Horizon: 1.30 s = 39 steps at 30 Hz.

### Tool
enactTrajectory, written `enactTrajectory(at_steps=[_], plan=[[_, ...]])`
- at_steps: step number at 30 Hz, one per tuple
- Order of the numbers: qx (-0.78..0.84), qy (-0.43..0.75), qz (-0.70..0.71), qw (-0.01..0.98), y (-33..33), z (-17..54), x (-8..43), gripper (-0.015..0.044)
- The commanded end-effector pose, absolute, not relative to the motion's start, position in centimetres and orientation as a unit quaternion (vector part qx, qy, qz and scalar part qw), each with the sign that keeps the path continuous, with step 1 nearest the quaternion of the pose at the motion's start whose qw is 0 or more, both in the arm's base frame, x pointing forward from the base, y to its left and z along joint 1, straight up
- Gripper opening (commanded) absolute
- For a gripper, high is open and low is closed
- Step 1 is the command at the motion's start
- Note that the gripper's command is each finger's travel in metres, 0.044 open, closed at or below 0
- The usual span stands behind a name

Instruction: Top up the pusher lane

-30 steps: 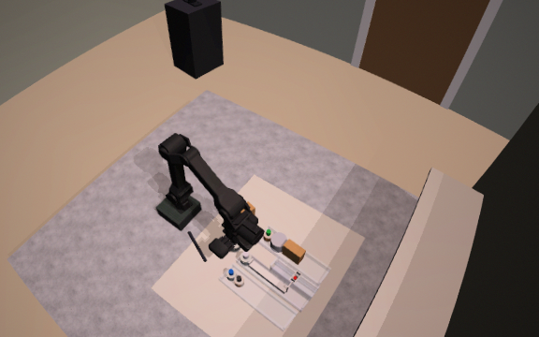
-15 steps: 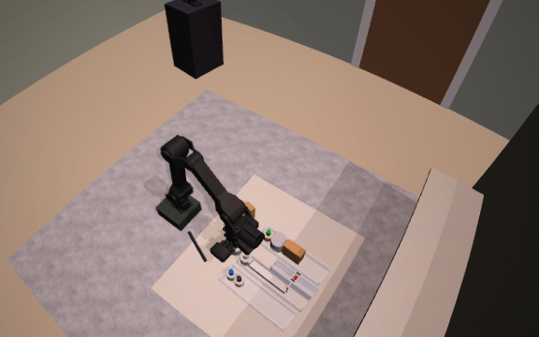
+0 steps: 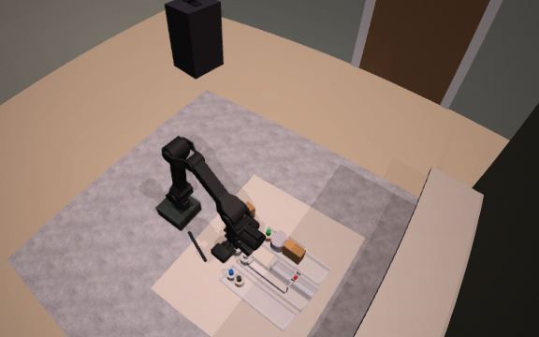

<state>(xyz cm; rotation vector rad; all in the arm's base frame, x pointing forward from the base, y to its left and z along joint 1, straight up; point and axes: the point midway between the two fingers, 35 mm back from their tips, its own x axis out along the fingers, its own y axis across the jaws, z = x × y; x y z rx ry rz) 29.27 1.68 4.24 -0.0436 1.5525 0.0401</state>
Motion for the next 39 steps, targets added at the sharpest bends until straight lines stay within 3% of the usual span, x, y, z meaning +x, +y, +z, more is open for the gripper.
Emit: enactTrajectory(at_steps=[1, 39], plan=[[-0.02, 0.699, 0.02, 0.715, 1.7, 4.4, 29.5, 0.0], [-0.02, 0.699, 0.02, 0.715, 1.8, 4.4, 30.8, 0.0]])
